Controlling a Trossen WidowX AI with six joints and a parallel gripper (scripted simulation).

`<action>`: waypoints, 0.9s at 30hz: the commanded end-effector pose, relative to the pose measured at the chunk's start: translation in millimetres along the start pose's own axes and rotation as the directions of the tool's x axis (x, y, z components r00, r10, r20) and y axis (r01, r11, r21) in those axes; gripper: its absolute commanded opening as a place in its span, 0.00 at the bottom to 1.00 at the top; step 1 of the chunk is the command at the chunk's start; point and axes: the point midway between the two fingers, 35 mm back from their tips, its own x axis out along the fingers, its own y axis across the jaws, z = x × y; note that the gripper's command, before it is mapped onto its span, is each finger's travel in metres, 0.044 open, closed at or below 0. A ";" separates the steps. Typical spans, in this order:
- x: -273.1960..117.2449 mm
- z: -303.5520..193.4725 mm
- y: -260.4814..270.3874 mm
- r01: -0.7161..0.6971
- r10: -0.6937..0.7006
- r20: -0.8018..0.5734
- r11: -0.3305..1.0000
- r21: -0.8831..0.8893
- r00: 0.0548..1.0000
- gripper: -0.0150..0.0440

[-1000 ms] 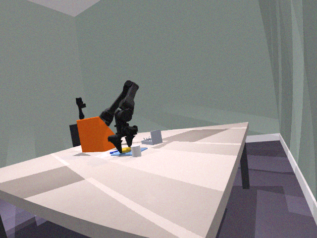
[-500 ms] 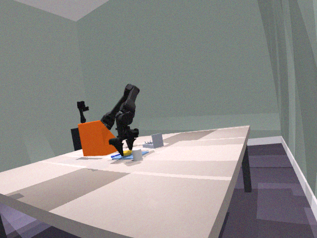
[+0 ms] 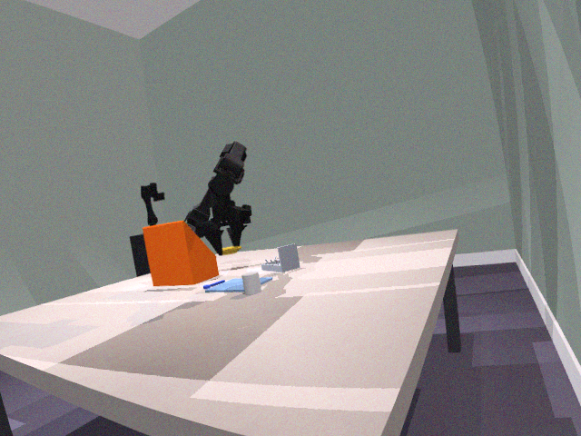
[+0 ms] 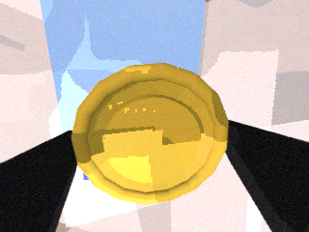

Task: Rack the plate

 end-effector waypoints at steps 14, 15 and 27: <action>-81.0 0.4 -0.7 0.001 -0.001 0.006 1.000 -0.007 1.000 0.25; -81.5 0.4 -0.7 0.001 -0.001 0.006 1.000 -0.007 1.000 0.25; -89.2 4.6 45.0 0.005 -0.007 0.006 0.950 0.313 1.000 0.25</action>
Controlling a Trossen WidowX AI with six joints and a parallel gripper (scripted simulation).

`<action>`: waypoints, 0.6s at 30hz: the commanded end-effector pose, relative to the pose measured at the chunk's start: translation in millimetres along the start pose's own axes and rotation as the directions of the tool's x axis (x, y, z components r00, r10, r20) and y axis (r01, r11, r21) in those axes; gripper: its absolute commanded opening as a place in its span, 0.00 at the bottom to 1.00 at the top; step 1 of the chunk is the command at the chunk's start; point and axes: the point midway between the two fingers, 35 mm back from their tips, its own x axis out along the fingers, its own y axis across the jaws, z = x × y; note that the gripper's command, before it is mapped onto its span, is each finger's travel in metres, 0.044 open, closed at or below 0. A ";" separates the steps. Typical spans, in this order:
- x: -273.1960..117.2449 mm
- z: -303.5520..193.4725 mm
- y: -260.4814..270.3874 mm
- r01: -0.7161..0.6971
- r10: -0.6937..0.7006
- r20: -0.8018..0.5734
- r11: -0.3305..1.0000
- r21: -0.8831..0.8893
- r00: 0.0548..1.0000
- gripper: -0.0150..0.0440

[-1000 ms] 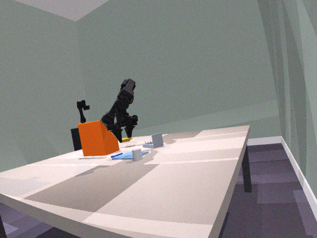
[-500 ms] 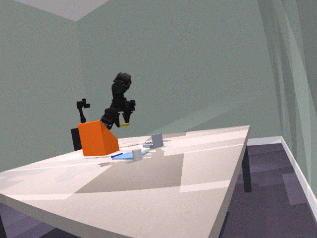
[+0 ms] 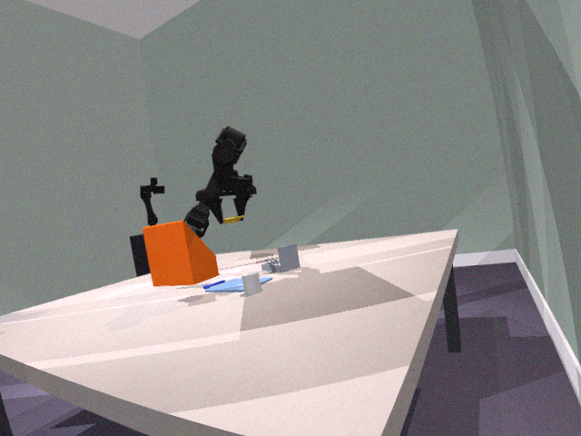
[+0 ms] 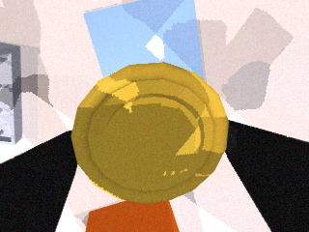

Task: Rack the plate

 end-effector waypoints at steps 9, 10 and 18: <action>-8.5 -13.0 55.7 0.000 -0.003 0.009 0.922 0.388 1.000 0.25; -8.8 -14.5 60.2 -0.001 -0.003 0.009 0.908 0.419 1.000 0.25; -9.9 -28.6 95.0 -0.003 -0.003 0.009 0.761 0.649 1.000 0.25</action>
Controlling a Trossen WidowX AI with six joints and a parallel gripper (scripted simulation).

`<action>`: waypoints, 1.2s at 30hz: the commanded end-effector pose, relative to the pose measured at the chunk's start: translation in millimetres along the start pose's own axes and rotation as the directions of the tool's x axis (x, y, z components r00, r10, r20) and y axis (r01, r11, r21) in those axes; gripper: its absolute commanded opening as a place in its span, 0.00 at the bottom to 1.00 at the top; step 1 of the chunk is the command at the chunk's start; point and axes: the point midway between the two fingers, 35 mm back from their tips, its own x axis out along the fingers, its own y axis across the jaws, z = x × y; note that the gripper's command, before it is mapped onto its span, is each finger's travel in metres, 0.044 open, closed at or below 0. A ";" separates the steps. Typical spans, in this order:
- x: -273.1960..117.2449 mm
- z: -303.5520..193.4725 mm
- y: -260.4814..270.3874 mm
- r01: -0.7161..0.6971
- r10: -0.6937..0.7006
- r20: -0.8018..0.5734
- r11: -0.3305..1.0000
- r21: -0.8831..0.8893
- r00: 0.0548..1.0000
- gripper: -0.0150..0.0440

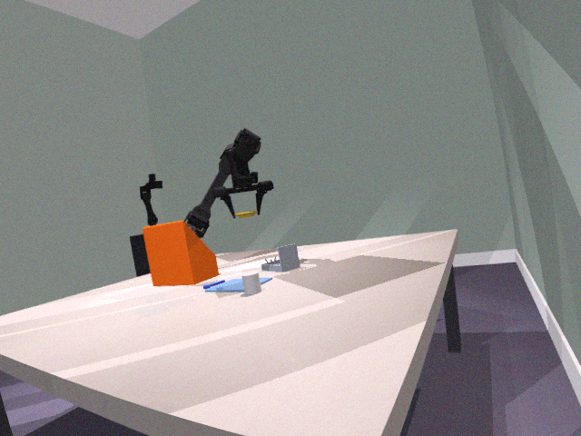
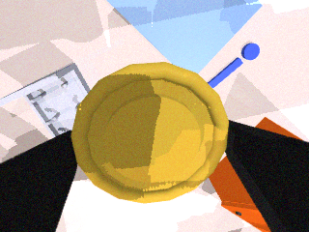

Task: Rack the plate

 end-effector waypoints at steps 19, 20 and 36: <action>2.4 -90.7 39.1 -0.004 0.011 -0.006 0.737 0.676 1.000 0.25; 2.8 -94.9 40.1 -0.004 0.011 -0.006 0.714 0.700 1.000 0.25; 9.9 -147.1 47.0 0.012 0.017 -0.019 0.364 0.931 1.000 0.25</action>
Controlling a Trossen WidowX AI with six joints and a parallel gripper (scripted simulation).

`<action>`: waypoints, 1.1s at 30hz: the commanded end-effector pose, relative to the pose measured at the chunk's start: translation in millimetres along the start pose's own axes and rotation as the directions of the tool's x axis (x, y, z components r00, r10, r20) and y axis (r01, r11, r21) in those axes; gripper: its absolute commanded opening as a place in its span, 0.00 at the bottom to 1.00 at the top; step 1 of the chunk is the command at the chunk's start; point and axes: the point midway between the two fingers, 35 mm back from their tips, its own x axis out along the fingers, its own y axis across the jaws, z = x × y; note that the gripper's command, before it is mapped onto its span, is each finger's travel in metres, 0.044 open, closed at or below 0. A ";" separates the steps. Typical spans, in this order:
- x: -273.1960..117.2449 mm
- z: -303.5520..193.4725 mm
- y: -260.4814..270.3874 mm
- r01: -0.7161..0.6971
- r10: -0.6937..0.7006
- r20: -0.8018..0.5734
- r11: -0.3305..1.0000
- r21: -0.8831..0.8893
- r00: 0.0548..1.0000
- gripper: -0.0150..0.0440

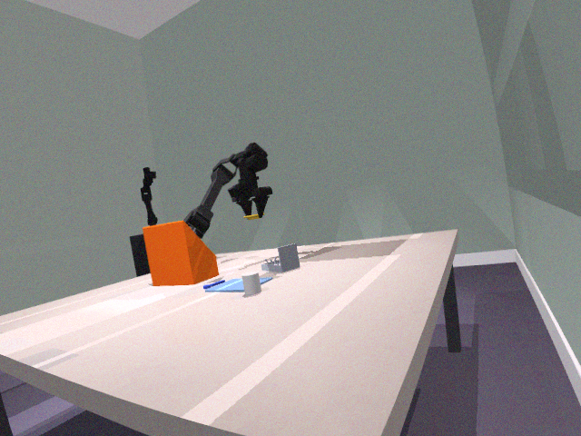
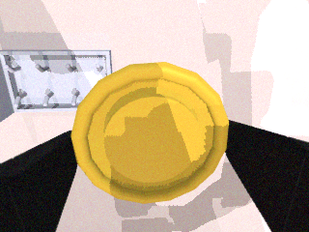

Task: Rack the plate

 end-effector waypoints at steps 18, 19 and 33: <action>45.2 32.0 1.1 0.043 0.032 0.344 0.977 -0.208 0.938 0.25; 47.7 33.9 1.7 0.047 0.040 0.365 0.973 -0.226 0.930 0.25; 75.9 54.4 16.1 0.087 0.213 0.589 0.894 -0.439 0.779 0.25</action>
